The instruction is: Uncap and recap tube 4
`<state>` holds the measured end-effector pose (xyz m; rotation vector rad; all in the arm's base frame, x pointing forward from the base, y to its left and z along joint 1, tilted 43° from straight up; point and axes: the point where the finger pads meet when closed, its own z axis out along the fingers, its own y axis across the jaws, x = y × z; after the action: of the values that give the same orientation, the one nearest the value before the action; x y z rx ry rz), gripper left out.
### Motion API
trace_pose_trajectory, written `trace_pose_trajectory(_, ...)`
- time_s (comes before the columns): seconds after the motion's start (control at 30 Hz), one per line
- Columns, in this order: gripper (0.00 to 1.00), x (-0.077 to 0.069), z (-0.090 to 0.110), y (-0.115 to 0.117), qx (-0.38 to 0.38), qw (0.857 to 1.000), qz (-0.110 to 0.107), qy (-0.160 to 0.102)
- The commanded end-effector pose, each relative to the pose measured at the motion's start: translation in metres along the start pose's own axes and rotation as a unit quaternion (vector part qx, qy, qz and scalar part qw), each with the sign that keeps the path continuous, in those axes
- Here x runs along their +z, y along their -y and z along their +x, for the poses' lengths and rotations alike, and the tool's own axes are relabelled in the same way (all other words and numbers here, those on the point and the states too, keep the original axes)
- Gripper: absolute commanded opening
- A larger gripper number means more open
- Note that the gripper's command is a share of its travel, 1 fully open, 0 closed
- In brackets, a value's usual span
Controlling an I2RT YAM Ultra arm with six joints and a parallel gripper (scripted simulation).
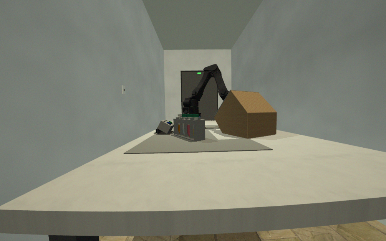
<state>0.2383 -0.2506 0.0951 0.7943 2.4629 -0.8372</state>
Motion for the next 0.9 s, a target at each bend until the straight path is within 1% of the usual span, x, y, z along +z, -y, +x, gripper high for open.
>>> trace_pose_trajectory(0.0,0.0,0.0,0.0,-0.003,-0.004,1.0,-0.005,0.007)
trace_pose_trajectory(0.1,0.0,0.006,0.003,-0.003,-0.005,1.0,-0.004,-0.002)
trace_pose_trajectory(0.2,0.0,0.006,0.003,-0.003,-0.006,1.0,-0.005,-0.002)
trace_pose_trajectory(0.23,0.0,-0.002,-0.003,-0.003,-0.003,1.0,-0.006,0.015)
trace_pose_trajectory(0.27,0.0,-0.001,-0.003,-0.002,-0.002,1.0,-0.005,0.014)
trace_pose_trajectory(0.3,0.0,-0.001,-0.008,0.0,0.001,1.0,-0.004,0.018)
trace_pose_trajectory(0.4,0.0,0.008,-0.002,-0.001,-0.003,1.0,-0.004,0.002)
trace_pose_trajectory(0.53,0.0,0.006,-0.005,-0.001,-0.001,1.0,-0.004,0.011)
trace_pose_trajectory(0.57,0.0,0.009,-0.002,-0.001,-0.003,1.0,-0.004,0.005)
trace_pose_trajectory(0.77,0.0,0.008,-0.002,-0.004,-0.006,1.0,-0.006,0.006)
trace_pose_trajectory(0.8,0.47,0.006,-0.004,-0.001,-0.001,1.0,-0.002,0.007)
trace_pose_trajectory(0.87,0.47,0.006,-0.004,-0.001,-0.001,1.0,-0.002,0.007)
